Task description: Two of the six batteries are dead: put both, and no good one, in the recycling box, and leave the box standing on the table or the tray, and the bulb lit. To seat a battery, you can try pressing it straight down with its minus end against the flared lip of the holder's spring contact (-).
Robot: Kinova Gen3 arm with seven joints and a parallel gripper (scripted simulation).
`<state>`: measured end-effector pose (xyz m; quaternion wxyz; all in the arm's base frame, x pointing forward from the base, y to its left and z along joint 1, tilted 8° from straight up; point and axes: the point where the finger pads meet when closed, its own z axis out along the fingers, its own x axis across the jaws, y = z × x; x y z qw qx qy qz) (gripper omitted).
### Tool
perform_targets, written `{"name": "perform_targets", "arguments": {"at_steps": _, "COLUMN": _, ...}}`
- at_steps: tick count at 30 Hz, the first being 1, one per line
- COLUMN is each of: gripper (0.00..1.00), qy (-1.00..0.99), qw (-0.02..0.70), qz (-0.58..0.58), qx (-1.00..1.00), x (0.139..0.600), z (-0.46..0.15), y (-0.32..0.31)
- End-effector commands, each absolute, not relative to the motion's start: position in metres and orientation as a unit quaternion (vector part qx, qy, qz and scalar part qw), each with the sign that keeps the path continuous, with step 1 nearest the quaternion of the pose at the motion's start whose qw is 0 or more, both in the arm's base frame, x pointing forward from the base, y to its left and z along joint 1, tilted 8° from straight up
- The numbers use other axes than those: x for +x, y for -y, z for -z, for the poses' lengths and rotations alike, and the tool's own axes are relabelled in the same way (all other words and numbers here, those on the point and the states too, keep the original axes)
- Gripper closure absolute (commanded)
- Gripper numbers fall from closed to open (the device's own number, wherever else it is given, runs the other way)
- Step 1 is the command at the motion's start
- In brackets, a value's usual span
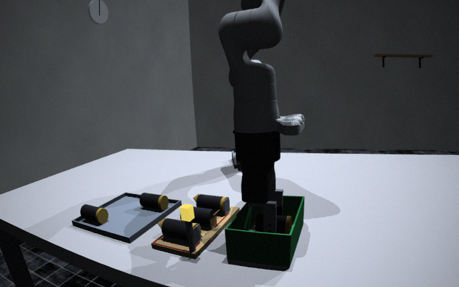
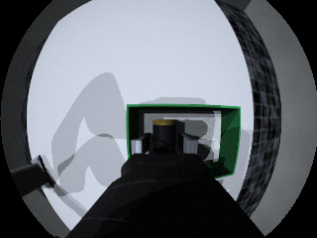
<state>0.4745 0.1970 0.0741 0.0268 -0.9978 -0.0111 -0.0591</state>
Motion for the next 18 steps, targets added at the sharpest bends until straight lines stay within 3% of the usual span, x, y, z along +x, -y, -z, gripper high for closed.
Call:
{"name": "perform_targets", "arguments": {"at_steps": 1, "gripper": 0.1, "qy": 0.011, "qw": 0.027, "qz": 0.06, "qx": -0.998, "x": 0.475, "z": -0.075, "y": -0.197}}
{"name": "perform_targets", "arguments": {"at_steps": 18, "gripper": 0.1, "qy": 0.011, "qw": 0.027, "qz": 0.06, "qx": -0.998, "x": 0.472, "z": -0.104, "y": -0.196}}
